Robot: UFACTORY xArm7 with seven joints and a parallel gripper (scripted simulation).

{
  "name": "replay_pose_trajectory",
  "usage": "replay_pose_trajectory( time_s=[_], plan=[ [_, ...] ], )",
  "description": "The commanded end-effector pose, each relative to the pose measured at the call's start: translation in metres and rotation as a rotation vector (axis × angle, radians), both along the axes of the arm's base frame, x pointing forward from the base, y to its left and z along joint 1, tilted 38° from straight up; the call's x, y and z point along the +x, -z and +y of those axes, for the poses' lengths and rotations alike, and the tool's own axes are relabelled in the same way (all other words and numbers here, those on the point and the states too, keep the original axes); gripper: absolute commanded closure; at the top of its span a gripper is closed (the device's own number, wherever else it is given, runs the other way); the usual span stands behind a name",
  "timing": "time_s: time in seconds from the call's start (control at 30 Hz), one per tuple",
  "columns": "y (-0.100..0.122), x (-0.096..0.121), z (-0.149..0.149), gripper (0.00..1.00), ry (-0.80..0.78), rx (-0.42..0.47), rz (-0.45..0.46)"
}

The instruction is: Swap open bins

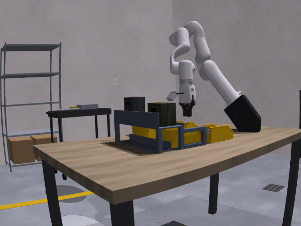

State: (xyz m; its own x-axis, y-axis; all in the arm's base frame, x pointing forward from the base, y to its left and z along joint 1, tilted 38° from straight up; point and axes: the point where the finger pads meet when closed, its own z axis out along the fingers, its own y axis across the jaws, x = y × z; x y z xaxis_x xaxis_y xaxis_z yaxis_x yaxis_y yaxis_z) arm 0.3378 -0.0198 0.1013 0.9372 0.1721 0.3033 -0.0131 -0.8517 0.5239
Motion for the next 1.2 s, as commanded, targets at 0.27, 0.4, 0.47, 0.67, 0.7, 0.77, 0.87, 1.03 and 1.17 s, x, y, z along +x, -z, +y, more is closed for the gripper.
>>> replay_pose_trajectory(
  time_s=[0.27, 0.4, 0.47, 0.67, 0.7, 0.77, 0.87, 1.03, 1.17],
  plan=[
    [0.013, 0.008, -0.008, 0.74, -0.001, -0.004, -0.006],
    [0.015, 0.008, -0.009, 0.74, -0.001, -0.004, -0.006],
    [0.016, 0.009, -0.01, 0.74, -0.001, -0.004, -0.006],
    [0.017, 0.009, -0.011, 0.74, -0.001, -0.004, -0.006],
    [0.017, 0.009, -0.011, 0.74, -0.001, -0.004, -0.006],
    [0.017, 0.009, -0.011, 0.74, -0.001, -0.004, -0.006],
    [0.017, 0.009, -0.011, 0.74, -0.001, -0.004, -0.006],
    [0.017, 0.009, -0.011, 0.74, -0.001, -0.004, -0.006],
    [0.017, 0.009, -0.011, 0.74, -0.001, -0.004, -0.006]
  ],
)
